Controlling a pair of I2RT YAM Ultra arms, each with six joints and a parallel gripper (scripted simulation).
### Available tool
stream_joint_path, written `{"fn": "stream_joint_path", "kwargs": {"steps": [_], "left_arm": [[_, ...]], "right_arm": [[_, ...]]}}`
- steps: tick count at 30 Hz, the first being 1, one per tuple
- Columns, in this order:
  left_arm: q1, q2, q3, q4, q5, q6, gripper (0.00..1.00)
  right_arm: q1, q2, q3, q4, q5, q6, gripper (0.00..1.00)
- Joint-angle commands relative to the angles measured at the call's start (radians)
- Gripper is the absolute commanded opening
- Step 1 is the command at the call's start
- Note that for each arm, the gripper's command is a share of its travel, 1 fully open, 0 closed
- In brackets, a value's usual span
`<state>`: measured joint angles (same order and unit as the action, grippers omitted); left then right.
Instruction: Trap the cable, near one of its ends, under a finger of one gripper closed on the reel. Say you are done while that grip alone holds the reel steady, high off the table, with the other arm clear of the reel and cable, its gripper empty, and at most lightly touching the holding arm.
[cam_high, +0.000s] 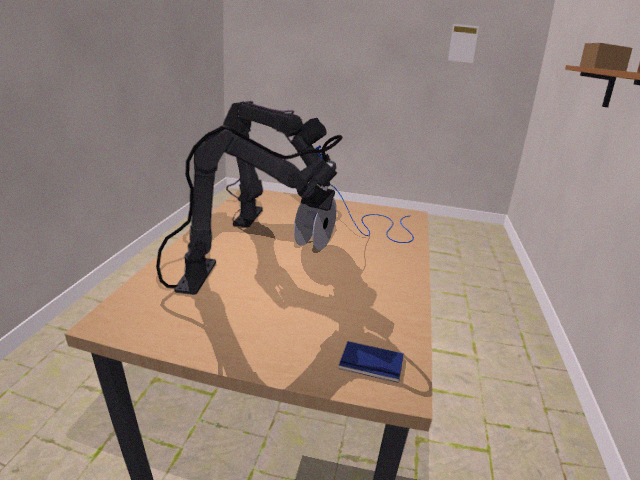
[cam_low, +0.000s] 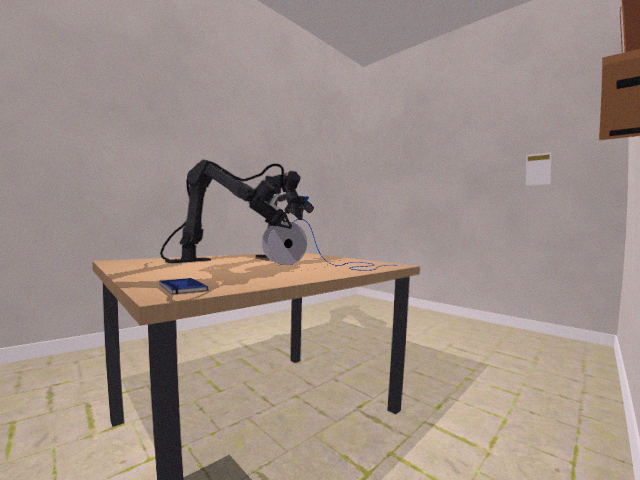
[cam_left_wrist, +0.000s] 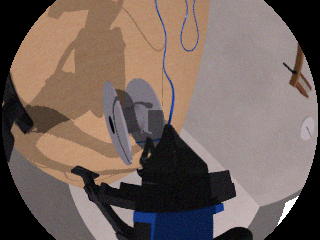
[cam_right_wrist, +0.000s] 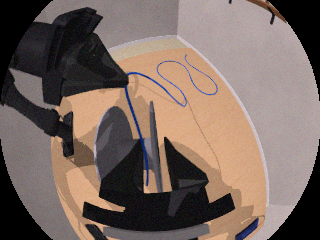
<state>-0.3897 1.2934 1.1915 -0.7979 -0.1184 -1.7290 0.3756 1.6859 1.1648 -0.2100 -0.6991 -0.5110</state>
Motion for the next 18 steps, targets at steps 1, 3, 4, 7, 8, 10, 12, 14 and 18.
{"fn": "stream_joint_path", "kwargs": {"steps": [1,3,4,7,8,10,12,14,18], "left_arm": [[-0.001,-0.008,0.04,-0.001,-0.02,0.009,0.0],[-0.001,-0.008,0.04,-0.001,-0.02,0.009,0.0],[-0.001,-0.008,0.04,-0.001,-0.02,0.009,0.0],[-0.001,-0.008,0.04,-0.001,-0.02,0.009,0.0],[-0.001,-0.008,0.04,-0.001,-0.02,0.009,0.0],[-0.001,-0.008,0.04,-0.001,-0.02,0.009,0.0],[0.0,-0.007,0.04,-0.002,-0.02,0.009,0.0],[0.001,-0.004,0.041,-0.002,-0.02,0.009,0.0],[0.003,0.001,0.042,-0.004,-0.02,0.009,0.0]], "right_arm": [[-0.007,-0.022,0.0,0.0,-0.013,-0.006,0.25],[-0.007,-0.023,-0.001,0.0,-0.013,-0.006,0.22],[-0.007,-0.023,-0.001,0.0,-0.013,-0.006,0.22],[-0.007,-0.023,-0.001,0.0,-0.013,-0.006,0.12],[-0.007,-0.023,-0.001,0.0,-0.013,-0.006,0.09],[-0.007,-0.022,-0.001,0.0,-0.013,-0.006,0.03],[-0.007,-0.023,0.002,-0.002,-0.013,-0.001,0.0],[-0.008,-0.023,0.008,-0.007,-0.013,-0.001,0.0],[-0.009,-0.023,0.019,-0.012,-0.013,-0.002,0.0]]}}
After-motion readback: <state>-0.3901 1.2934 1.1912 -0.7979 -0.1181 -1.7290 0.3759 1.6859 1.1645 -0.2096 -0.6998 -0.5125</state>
